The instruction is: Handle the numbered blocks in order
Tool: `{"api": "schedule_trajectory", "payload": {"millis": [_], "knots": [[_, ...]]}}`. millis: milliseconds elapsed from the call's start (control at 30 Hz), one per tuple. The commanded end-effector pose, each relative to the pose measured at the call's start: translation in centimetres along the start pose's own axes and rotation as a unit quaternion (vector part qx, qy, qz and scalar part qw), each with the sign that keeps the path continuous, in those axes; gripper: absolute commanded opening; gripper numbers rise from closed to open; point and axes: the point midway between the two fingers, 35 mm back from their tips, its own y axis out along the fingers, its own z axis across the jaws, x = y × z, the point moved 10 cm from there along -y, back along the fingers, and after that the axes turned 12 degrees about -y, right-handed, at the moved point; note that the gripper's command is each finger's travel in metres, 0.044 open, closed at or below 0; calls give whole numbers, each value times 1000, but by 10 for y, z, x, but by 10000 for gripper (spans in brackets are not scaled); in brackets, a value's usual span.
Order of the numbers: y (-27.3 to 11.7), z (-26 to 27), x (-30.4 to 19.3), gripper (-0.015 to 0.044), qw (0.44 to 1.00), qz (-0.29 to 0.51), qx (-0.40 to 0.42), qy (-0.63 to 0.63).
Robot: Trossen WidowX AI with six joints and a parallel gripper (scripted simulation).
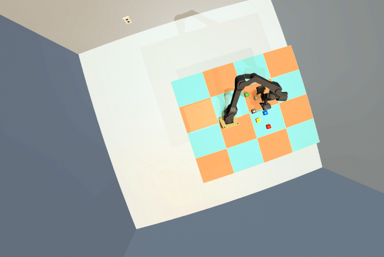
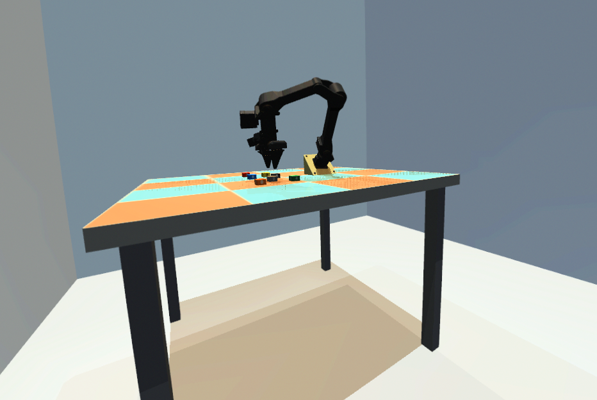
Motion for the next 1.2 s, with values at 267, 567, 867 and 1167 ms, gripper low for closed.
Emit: {"api": "schedule_trajectory", "payload": {"millis": [267,567,867,1167], "knots": [[17,1,0,400,1000,-11,-3,-2],[32,1,0,400,1000,-12,-2,-2],[41,1,0,348,1000,-12,-1,-2],[41,1,0,120,1000,-12,-1,-2]]}}
